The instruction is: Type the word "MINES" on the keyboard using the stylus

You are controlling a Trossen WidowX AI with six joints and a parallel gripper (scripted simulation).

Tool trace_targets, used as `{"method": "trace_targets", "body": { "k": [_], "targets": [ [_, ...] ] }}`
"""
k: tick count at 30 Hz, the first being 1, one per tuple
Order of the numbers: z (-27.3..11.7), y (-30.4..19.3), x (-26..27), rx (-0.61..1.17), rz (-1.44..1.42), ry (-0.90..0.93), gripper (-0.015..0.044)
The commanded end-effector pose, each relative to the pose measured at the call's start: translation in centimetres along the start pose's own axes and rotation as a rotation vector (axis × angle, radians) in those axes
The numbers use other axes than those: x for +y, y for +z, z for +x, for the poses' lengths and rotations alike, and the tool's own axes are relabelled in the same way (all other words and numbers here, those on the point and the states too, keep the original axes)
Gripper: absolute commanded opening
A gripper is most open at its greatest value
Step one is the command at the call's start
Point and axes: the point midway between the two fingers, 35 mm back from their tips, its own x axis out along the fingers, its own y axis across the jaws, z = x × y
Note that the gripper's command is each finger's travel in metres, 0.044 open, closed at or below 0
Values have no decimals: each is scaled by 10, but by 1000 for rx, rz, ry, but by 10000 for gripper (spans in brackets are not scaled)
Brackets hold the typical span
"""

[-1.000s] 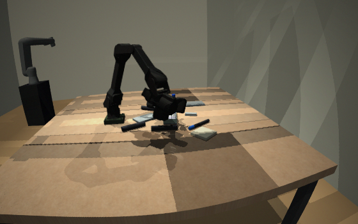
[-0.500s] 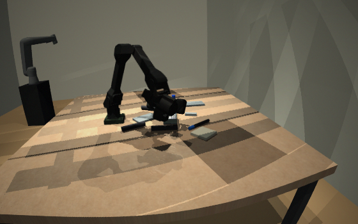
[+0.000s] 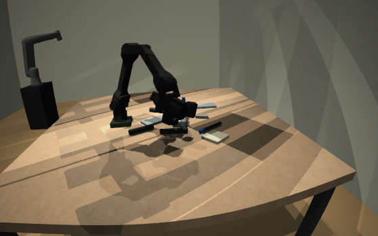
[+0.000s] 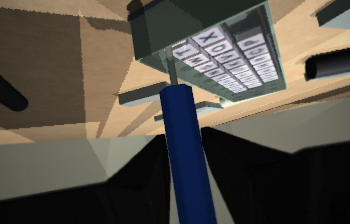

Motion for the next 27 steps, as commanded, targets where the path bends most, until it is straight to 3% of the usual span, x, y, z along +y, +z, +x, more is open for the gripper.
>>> {"method": "trace_targets", "body": {
  "k": [1,18,27],
  "targets": [
    [1,3,0,-3,1,-2,81],
    [1,2,0,-3,1,-2,81],
    [-17,-29,0,-3,1,-2,81]
  ]
}}
